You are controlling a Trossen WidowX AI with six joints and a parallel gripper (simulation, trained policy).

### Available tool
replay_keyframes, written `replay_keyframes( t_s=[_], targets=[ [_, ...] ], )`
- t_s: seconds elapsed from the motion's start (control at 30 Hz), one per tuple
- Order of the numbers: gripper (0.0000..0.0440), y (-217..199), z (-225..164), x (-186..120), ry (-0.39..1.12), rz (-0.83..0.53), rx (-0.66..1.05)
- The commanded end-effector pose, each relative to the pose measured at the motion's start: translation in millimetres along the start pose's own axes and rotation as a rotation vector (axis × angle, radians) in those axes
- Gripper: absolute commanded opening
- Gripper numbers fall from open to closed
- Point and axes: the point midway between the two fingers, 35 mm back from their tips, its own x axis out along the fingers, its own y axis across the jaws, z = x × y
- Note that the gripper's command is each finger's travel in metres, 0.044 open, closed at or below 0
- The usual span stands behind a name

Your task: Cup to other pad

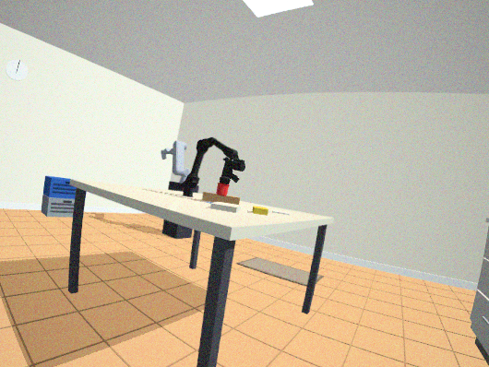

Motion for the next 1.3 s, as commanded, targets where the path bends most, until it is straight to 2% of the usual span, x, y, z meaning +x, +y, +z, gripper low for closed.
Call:
replay_keyframes(
  t_s=[0.0, 0.6, 1.27],
  targets=[
    [0.0, 7, 5, -8, -0.017, -0.005, -0.018],
    [0.0, 56, 32, -26, -0.095, -0.042, -0.117],
    [0.0, 113, 39, -5, -0.137, -0.056, -0.189]
  ],
)
